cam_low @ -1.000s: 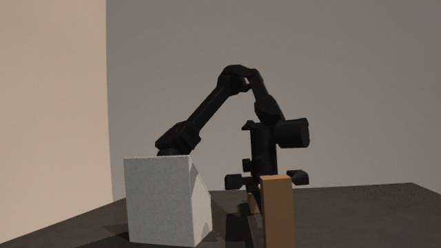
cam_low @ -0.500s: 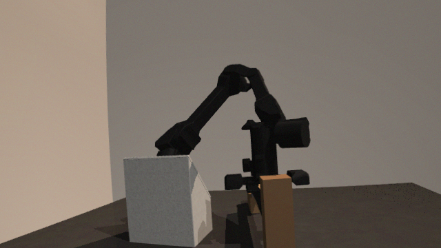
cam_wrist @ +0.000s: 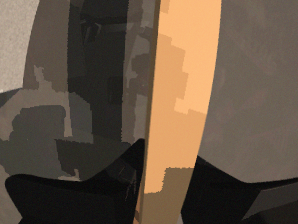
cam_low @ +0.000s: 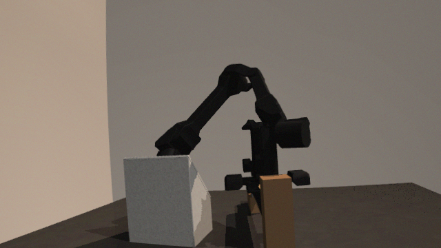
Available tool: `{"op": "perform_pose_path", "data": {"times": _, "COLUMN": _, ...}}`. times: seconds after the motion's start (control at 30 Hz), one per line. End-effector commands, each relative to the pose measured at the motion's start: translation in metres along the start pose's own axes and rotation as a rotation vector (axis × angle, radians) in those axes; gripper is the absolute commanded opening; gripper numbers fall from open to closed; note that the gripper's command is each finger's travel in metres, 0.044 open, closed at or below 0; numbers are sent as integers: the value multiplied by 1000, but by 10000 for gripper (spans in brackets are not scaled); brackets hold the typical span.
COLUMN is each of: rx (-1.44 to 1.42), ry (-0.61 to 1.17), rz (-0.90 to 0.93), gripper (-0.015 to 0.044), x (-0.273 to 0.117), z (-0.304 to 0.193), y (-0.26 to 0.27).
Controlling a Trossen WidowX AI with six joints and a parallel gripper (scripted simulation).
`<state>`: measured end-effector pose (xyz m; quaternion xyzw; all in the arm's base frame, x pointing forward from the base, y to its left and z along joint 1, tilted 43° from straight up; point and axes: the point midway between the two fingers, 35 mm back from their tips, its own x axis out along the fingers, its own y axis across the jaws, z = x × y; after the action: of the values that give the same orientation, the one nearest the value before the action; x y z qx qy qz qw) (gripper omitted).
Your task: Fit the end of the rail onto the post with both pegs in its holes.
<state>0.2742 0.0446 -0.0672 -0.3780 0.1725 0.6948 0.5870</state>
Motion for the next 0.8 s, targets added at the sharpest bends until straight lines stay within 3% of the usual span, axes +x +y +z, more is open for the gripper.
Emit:
{"op": "perform_pose_path", "data": {"times": 0.0, "rx": 1, "ry": 4, "rz": -1, "gripper": 0, "x": 0, "z": -4, "y": 0}}
{"op": "perform_pose_path", "data": {"times": 0.77, "rx": 1, "ry": 4, "rz": -1, "gripper": 0, "x": -1, "z": -11, "y": 0}}
